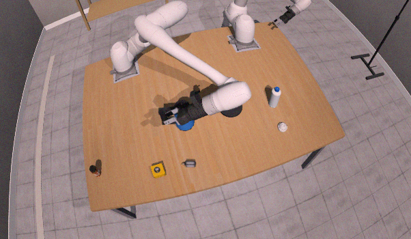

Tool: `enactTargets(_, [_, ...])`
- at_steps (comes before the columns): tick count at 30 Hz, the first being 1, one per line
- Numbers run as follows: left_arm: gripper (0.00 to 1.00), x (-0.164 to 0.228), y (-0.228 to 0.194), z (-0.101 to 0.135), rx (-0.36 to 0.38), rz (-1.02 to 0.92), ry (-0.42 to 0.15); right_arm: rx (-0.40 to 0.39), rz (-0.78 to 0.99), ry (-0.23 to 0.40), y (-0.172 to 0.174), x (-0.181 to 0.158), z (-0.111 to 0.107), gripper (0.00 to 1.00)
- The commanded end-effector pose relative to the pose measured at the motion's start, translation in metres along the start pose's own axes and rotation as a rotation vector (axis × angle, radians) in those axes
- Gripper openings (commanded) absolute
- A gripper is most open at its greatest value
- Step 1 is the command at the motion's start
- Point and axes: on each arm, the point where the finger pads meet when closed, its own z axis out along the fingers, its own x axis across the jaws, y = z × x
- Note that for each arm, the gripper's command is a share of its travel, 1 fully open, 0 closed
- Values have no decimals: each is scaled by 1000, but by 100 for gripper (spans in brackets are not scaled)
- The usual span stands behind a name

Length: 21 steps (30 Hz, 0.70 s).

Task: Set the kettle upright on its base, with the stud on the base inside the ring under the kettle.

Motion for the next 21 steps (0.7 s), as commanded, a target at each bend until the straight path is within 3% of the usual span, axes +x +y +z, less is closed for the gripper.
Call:
enactTargets(1, [100,0,0,0,-1,0,0,-8,19,3,-2,0,1,100])
enactTargets(21, [100,0,0,0,-1,0,0,-112,308,68,-9,17,20,100])
